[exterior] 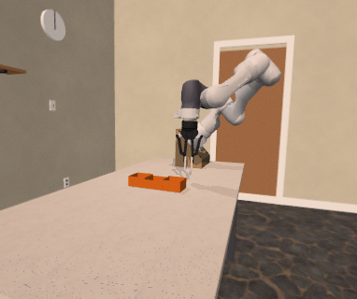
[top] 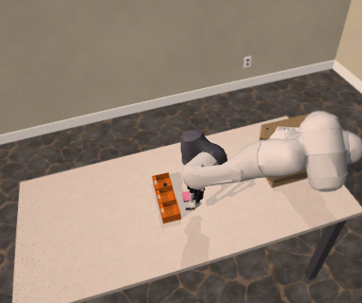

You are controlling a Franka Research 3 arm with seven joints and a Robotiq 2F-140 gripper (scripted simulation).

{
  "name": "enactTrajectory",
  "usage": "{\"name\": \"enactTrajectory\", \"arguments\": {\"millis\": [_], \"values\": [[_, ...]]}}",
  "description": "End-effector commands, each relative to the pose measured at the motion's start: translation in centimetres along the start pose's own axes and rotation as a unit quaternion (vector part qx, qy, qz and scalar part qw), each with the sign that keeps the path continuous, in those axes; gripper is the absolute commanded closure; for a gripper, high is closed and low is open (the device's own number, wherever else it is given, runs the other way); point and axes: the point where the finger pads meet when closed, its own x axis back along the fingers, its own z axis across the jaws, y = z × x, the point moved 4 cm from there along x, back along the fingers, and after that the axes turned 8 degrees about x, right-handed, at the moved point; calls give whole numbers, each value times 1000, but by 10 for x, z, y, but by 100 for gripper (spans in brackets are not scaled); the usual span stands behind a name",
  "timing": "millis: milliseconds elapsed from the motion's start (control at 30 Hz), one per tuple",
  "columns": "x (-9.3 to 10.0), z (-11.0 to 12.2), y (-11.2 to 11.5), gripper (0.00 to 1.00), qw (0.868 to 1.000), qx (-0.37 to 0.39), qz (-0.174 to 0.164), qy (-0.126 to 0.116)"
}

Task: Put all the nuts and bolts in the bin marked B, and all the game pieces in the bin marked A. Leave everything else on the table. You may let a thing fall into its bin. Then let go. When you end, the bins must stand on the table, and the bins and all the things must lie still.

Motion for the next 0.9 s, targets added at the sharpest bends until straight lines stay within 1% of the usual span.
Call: {"name": "enactTrajectory", "arguments": {"millis": [0,67,133,267,567,633,700,733,867], "values": [[0,-12,14,87,1000,-9,3,2],[0,-19,23,87,1000,-9,3,2],[0,-19,23,87,1000,-9,3,2],[0,-33,42,87,996,91,3,3],[-1,-65,85,87,985,173,-1,-4],[-1,-66,86,87,982,190,-2,-6],[-1,-66,86,87,982,190,-2,-6],[-1,-66,86,87,977,212,-2,-6],[-1,-66,86,87,970,242,-1,-6]]}}
